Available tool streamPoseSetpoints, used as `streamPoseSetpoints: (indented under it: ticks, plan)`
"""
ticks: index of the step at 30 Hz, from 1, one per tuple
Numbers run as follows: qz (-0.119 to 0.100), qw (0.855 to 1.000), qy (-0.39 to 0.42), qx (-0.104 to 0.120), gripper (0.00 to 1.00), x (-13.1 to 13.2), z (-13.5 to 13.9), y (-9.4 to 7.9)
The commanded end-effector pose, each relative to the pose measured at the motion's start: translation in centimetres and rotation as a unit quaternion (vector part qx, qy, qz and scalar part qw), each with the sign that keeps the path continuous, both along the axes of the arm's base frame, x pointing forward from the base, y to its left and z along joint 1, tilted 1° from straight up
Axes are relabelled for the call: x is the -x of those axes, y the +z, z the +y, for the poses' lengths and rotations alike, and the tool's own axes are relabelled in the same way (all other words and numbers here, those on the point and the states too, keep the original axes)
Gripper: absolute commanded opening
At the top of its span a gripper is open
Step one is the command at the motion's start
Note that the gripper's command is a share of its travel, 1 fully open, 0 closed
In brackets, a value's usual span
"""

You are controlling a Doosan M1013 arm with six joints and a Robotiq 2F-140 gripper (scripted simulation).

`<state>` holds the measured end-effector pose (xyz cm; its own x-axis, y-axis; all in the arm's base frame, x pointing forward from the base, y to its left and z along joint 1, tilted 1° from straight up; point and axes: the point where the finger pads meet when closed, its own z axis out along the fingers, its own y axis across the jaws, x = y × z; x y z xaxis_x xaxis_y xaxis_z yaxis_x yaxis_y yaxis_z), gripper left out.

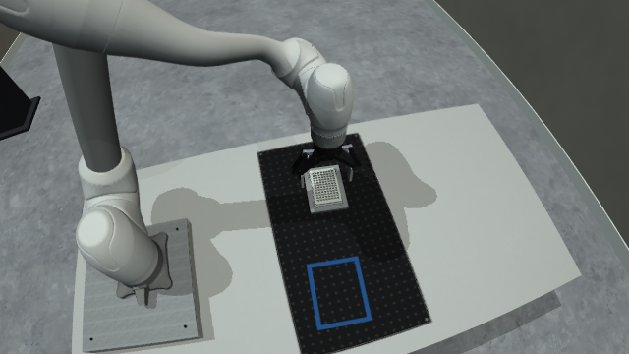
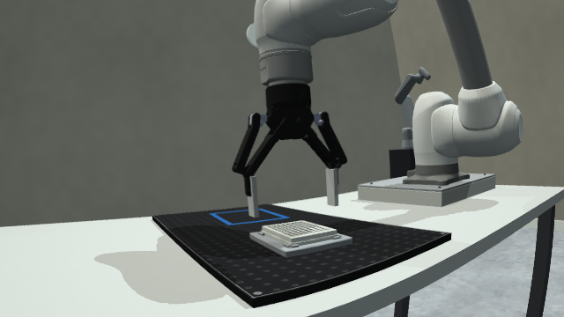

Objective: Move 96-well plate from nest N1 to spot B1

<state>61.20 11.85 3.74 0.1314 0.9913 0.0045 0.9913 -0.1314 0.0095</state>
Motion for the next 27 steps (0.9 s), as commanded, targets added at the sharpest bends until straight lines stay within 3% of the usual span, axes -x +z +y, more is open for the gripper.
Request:
streamPoseSetpoints:
  ticks: [1,14,27]
  plan:
    - [0.000,1.000,0.002,-0.001,1.00,0.1,0.2,-0.9]
    - [0.000,1.000,0.002,-0.001,1.00,0.1,0.2,-2.7]
    - [0.000,1.000,0.002,-0.001,1.00,0.1,0.2,-2.7]
